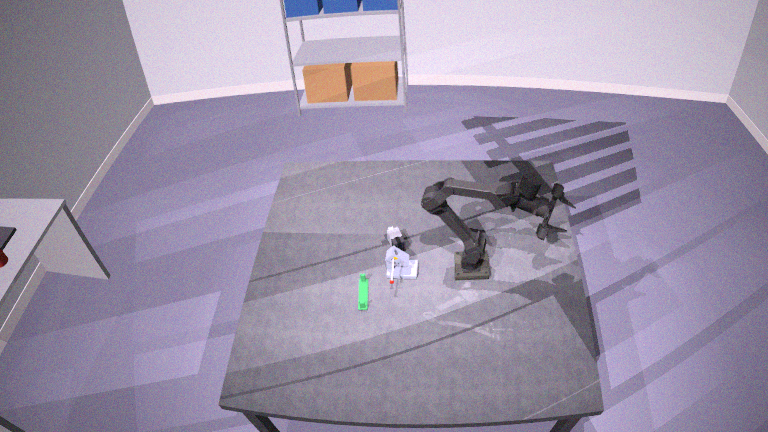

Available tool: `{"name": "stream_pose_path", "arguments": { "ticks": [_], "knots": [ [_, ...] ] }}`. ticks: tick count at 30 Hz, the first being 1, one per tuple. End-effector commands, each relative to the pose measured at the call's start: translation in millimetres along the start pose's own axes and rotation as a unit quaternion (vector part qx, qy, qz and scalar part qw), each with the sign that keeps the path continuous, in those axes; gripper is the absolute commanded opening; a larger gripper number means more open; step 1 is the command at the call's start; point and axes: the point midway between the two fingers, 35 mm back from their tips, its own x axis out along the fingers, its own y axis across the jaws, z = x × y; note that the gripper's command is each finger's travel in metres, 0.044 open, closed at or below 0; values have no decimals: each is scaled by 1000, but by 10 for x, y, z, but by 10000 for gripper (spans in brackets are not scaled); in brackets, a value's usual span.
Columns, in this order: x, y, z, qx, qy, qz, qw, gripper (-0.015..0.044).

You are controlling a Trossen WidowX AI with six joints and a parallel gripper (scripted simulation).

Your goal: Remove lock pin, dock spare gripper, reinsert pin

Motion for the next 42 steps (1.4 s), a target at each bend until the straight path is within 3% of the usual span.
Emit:
{"name": "stream_pose_path", "arguments": {
  "ticks": [1, 4, 12, 20, 31, 42],
  "knots": [
    [4, 16, -20, 2, 2, 4, 1000, 374],
    [37, 253, -299, 39, 36, 55, 997, 300],
    [-193, 1139, -1196, 183, 161, 213, 946, 300],
    [-910, 2013, -1833, 342, 290, 330, 831, 300],
    [-2403, 2929, -2038, 548, 449, 405, 578, 300],
    [-3963, 3290, -1421, 700, 557, 372, 248, 300]
  ]
}}
